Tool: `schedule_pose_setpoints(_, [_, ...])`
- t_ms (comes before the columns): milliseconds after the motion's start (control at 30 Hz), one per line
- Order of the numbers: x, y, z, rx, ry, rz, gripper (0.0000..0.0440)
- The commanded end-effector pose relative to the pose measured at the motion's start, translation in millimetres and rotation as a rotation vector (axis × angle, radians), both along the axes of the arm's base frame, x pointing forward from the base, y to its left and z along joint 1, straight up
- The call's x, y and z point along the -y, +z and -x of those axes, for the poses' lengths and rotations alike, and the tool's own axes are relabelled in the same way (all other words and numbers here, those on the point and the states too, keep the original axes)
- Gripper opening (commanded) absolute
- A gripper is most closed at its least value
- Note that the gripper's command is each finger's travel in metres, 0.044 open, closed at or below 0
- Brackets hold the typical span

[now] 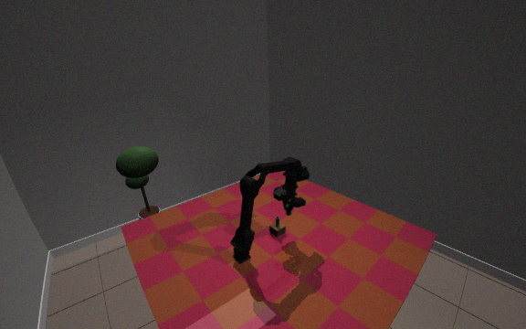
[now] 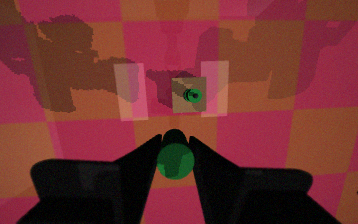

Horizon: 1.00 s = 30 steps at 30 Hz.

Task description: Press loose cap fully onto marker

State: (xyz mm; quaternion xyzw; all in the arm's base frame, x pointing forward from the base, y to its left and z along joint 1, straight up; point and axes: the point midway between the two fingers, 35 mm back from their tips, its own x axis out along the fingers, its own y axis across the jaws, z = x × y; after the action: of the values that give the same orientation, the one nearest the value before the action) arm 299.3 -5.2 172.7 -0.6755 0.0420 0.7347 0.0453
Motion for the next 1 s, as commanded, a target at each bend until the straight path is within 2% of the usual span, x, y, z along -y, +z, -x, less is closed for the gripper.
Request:
schedule_pose_setpoints(0, [-11.3,4.7,9.6,-0.014,0.016,-0.008,0.0003])
schedule_pose_setpoints(367, [-28.1,7.6,29.9,-0.036,0.060,-0.010,0.0000])
schedule_pose_setpoints(967, [-29.9,-4.1,47.7,-0.058,0.081,-0.007,0.0000])
